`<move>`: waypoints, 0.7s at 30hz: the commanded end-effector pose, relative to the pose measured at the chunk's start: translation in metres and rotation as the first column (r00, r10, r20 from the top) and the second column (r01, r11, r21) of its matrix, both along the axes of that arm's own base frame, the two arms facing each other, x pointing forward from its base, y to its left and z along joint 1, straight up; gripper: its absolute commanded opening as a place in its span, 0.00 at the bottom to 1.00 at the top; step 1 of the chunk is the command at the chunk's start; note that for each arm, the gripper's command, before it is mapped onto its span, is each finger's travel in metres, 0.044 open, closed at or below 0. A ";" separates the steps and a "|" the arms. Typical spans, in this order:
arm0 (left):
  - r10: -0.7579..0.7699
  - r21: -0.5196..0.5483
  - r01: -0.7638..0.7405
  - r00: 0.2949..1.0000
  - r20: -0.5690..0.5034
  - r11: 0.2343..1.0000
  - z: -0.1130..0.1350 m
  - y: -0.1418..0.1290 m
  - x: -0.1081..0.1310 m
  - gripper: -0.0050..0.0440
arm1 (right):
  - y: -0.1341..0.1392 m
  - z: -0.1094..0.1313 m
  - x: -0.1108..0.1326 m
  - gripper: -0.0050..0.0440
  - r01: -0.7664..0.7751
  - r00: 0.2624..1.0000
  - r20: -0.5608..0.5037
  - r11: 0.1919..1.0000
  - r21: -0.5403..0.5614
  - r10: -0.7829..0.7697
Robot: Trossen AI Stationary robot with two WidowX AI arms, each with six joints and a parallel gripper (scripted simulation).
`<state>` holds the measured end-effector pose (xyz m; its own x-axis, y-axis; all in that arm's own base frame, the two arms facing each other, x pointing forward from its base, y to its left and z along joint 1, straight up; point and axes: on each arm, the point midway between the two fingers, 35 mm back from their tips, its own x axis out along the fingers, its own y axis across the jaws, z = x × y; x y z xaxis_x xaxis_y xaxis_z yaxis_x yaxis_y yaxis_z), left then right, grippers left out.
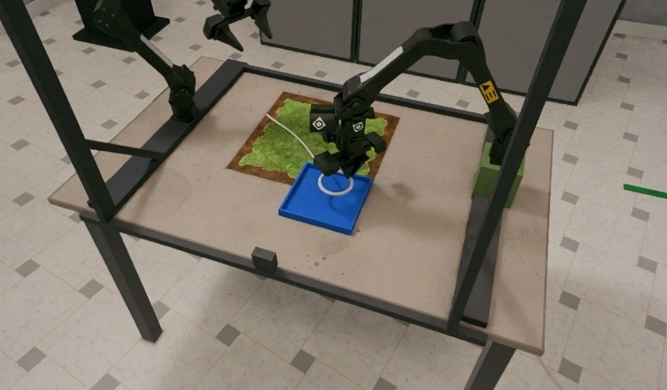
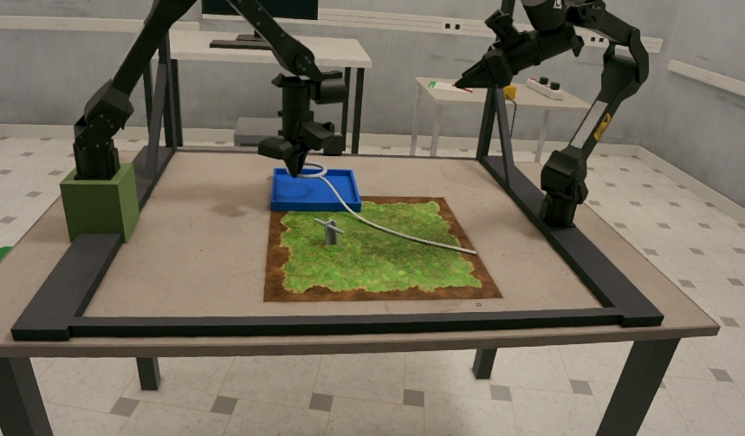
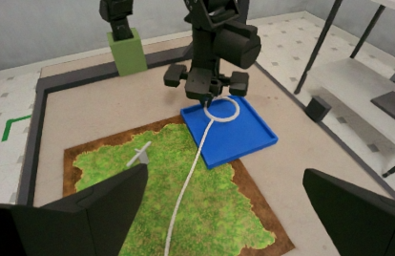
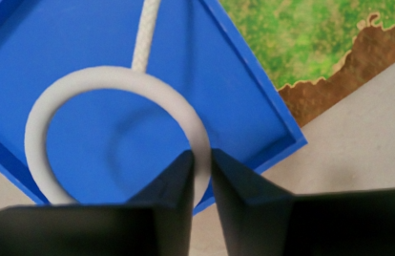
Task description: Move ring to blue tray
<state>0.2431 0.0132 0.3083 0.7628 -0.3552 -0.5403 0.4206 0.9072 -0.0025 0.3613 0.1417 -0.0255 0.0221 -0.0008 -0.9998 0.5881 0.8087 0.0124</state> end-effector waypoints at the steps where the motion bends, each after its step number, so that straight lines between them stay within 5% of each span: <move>1: -0.001 0.013 0.001 1.000 0.028 1.000 0.010 0.000 0.000 1.00 | 0.002 0.012 0.007 0.10 0.012 0.999 0.037 1.000 0.013 -0.012; 21: 0.000 0.009 0.000 1.000 0.018 1.000 0.006 0.000 -0.001 1.00 | 0.001 -0.025 0.003 0.10 0.012 1.000 0.013 1.000 0.005 -0.012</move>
